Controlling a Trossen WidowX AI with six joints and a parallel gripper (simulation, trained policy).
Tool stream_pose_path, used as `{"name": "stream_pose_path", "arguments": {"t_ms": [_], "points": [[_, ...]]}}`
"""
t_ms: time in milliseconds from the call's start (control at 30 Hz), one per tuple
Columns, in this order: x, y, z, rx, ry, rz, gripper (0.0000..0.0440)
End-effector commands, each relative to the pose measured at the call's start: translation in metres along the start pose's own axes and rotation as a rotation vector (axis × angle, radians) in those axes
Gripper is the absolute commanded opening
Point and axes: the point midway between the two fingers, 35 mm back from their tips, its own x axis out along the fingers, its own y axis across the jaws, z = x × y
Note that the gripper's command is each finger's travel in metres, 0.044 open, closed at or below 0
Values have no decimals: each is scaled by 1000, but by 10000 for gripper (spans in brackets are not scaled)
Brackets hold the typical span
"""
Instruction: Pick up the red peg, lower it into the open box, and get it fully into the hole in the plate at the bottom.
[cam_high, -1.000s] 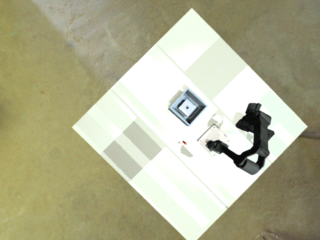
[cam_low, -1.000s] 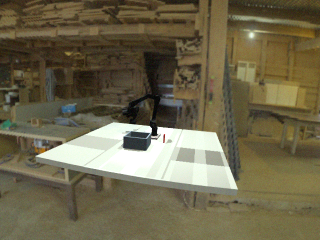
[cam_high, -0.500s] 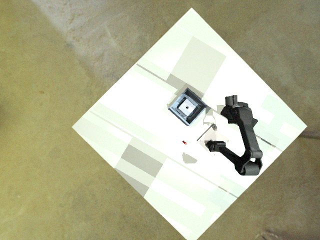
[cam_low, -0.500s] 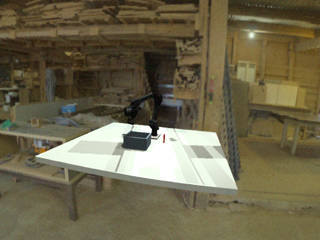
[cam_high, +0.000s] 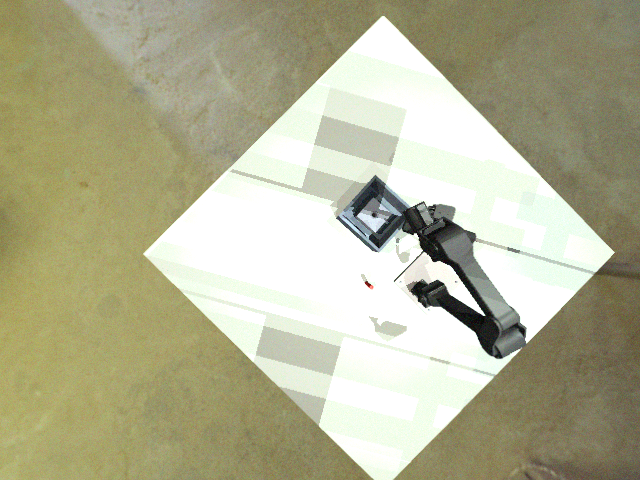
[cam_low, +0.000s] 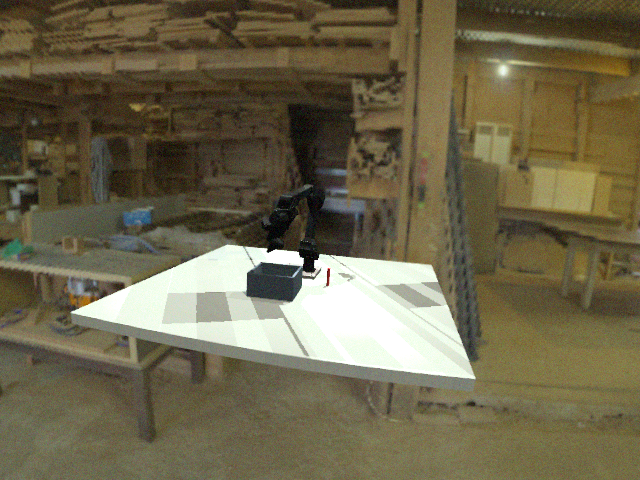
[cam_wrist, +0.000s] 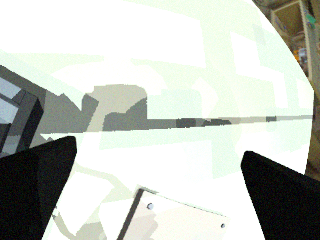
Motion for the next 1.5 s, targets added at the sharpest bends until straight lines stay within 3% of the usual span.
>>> {"name": "stream_pose_path", "arguments": {"t_ms": [0,400,767,1067,1467], "points": [[-21,22,-11,-21,-13,97,440],[-78,75,-78,-133,44,327,440],[-104,92,-156,-207,167,404,440],[-100,102,-210,-248,232,421,440],[-67,128,-256,-263,221,475,434]]}}
